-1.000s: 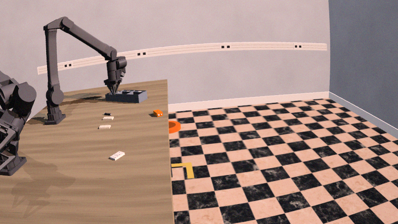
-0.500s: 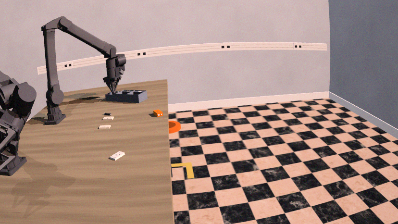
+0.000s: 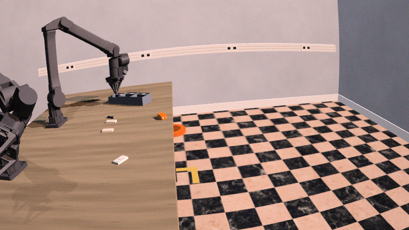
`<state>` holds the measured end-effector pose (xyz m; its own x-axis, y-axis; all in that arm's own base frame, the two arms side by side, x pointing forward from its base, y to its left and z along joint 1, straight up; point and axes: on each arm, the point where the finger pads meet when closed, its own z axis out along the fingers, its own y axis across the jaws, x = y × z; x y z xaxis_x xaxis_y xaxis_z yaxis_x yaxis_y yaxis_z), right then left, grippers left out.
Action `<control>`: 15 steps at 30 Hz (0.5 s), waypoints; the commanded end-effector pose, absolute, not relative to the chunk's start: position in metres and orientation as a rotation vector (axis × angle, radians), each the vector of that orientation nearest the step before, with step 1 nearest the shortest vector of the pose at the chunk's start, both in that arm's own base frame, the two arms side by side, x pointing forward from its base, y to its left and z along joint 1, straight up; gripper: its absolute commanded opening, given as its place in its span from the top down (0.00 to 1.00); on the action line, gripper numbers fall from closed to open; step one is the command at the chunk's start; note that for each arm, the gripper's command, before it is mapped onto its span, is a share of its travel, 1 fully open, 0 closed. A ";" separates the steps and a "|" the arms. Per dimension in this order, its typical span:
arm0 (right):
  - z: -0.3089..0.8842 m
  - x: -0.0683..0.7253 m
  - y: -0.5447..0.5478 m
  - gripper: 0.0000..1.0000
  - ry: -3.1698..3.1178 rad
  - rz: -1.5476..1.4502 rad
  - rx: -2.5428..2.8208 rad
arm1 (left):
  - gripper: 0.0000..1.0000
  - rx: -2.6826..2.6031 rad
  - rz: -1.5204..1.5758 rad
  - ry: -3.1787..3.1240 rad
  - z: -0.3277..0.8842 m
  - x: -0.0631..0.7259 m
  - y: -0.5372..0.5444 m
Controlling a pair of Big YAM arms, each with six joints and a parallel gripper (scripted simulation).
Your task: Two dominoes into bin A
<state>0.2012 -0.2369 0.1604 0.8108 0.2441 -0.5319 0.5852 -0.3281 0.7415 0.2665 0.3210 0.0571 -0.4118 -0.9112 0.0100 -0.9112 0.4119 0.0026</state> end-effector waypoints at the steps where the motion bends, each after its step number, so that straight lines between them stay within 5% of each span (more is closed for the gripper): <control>1: 0.163 0.201 -0.239 0.00 0.611 -0.394 1.916 | 0.91 1.721 -0.033 -2.704 0.104 0.284 0.340; 15: 0.163 0.201 -0.239 0.00 0.611 -0.394 1.916 | 0.91 1.722 -0.035 -2.707 0.169 0.282 0.337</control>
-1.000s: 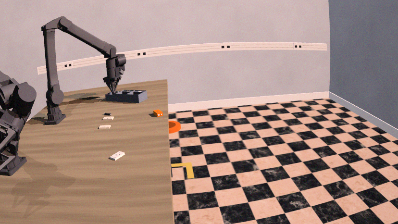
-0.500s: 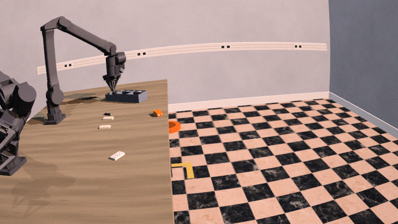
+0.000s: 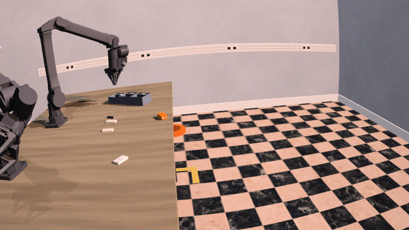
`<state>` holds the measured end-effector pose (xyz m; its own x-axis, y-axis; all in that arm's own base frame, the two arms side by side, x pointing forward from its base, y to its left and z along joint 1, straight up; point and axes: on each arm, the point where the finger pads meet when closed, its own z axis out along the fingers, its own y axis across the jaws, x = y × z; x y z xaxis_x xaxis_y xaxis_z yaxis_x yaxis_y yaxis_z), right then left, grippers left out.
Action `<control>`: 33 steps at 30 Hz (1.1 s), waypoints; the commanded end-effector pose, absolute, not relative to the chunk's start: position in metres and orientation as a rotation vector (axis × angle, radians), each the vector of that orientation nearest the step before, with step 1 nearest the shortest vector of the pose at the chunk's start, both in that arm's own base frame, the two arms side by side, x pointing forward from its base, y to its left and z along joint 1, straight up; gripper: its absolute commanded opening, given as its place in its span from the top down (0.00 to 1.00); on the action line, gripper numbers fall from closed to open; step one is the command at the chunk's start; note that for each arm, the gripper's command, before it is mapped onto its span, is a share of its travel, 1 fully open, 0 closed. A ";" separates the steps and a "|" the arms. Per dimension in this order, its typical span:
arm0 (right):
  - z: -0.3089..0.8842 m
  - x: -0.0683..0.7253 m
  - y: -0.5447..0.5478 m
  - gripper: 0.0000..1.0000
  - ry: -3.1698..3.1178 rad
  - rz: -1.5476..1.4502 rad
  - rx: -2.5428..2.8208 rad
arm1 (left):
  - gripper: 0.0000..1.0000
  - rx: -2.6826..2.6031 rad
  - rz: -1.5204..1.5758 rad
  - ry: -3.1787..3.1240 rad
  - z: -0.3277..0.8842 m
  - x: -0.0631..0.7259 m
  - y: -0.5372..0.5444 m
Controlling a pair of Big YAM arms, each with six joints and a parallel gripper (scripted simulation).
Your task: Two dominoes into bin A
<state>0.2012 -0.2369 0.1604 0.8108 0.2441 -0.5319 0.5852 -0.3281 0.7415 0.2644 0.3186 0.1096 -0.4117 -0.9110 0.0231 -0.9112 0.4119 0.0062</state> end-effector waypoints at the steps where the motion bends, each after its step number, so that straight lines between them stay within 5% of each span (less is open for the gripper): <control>1: 0.163 0.201 -0.239 0.00 0.611 -0.394 1.916 | 0.91 1.723 -0.035 -2.707 0.177 0.281 0.337; 20: 0.163 0.201 -0.239 0.00 0.611 -0.394 1.916 | 0.91 1.707 -0.020 -2.683 0.239 0.277 0.331; 21: 0.163 0.201 -0.239 0.00 0.611 -0.394 1.916 | 0.61 1.609 -0.006 -2.711 0.227 0.273 0.310; 33: 0.163 0.201 -0.239 0.00 0.611 -0.394 1.916 | 0.61 1.597 -0.009 -2.745 0.210 0.298 0.236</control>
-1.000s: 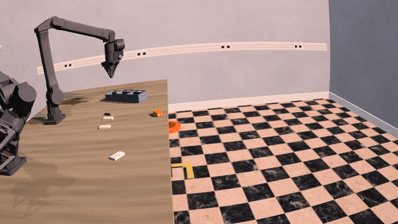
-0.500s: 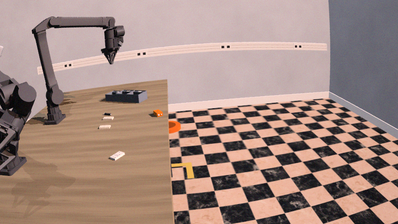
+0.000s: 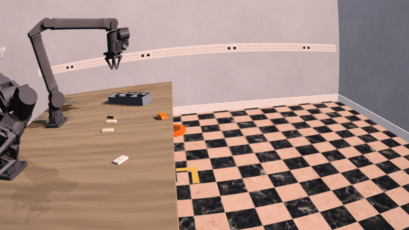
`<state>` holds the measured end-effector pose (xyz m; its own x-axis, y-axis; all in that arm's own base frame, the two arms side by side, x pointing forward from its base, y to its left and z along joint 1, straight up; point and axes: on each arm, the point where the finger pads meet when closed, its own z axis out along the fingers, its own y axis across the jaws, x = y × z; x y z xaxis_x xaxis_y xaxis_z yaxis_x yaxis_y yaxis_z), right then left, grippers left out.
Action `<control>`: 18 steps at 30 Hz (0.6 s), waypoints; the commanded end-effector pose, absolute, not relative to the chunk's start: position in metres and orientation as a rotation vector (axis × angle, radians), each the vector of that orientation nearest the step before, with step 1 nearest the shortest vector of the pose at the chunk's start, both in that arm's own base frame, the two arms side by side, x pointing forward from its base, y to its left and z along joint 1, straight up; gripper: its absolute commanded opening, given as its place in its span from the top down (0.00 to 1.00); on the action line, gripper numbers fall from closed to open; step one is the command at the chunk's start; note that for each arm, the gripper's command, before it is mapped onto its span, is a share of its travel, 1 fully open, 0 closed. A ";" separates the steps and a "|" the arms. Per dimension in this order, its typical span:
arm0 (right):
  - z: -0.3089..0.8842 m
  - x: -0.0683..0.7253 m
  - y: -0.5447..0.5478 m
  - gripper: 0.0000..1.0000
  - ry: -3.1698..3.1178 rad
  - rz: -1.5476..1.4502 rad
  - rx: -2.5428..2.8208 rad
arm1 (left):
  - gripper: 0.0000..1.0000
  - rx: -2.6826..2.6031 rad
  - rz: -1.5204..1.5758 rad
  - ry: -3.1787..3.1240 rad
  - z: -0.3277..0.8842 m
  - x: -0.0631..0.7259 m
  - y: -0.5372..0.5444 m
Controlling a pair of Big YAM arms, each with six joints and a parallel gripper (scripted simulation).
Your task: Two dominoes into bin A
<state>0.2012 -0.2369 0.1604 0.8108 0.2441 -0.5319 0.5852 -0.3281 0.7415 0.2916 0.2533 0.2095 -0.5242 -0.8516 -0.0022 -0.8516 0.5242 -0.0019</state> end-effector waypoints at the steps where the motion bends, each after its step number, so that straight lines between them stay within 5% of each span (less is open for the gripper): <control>1: 0.163 0.201 -0.239 0.00 0.611 -0.394 1.916 | 0.61 -1.563 0.009 2.686 0.208 0.300 0.228; 18: 0.163 0.201 -0.239 0.00 0.611 -0.394 1.916 | 0.61 -1.564 -0.007 2.687 0.185 0.333 0.109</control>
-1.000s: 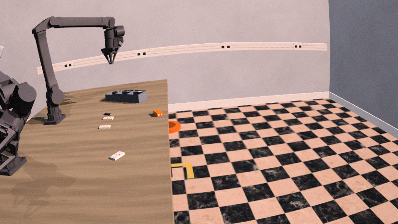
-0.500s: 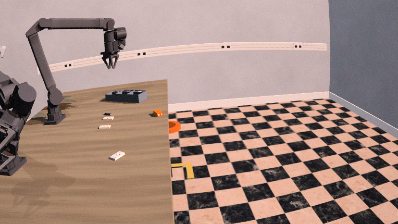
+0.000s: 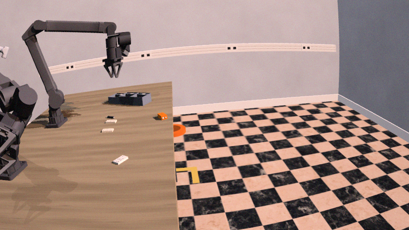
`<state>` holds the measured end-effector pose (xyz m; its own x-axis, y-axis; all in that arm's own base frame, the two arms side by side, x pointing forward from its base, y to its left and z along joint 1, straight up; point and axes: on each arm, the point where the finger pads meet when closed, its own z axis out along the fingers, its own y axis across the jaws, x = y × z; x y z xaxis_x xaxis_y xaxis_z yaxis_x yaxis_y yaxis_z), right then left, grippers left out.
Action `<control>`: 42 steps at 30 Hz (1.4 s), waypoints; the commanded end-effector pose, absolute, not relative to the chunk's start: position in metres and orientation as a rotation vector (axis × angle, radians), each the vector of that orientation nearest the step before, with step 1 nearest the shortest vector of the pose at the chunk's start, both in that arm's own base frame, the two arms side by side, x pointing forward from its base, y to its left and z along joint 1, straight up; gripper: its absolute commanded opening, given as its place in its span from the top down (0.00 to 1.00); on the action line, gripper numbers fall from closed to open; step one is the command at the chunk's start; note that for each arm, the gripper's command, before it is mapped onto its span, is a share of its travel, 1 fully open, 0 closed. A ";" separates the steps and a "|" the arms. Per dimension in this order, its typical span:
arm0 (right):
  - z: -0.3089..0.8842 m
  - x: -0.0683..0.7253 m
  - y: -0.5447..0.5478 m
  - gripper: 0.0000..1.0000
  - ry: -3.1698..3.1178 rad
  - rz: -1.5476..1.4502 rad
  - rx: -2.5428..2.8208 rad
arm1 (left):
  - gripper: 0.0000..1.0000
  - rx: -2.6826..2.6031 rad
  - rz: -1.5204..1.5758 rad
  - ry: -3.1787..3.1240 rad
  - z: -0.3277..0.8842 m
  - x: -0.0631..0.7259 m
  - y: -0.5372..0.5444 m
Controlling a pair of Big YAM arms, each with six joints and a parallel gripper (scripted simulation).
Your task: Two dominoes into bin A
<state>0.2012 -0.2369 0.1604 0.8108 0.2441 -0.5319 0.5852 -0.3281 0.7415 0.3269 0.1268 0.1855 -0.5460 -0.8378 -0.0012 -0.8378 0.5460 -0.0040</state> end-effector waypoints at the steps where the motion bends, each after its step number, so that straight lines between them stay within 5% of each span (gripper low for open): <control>1: 0.163 0.201 -0.239 0.00 0.611 -0.394 1.916 | 0.61 -1.568 -0.005 2.694 0.180 0.335 0.101; 42: 0.163 0.201 -0.239 0.00 0.611 -0.394 1.916 | 0.61 -1.562 -0.066 2.684 0.138 0.429 -0.186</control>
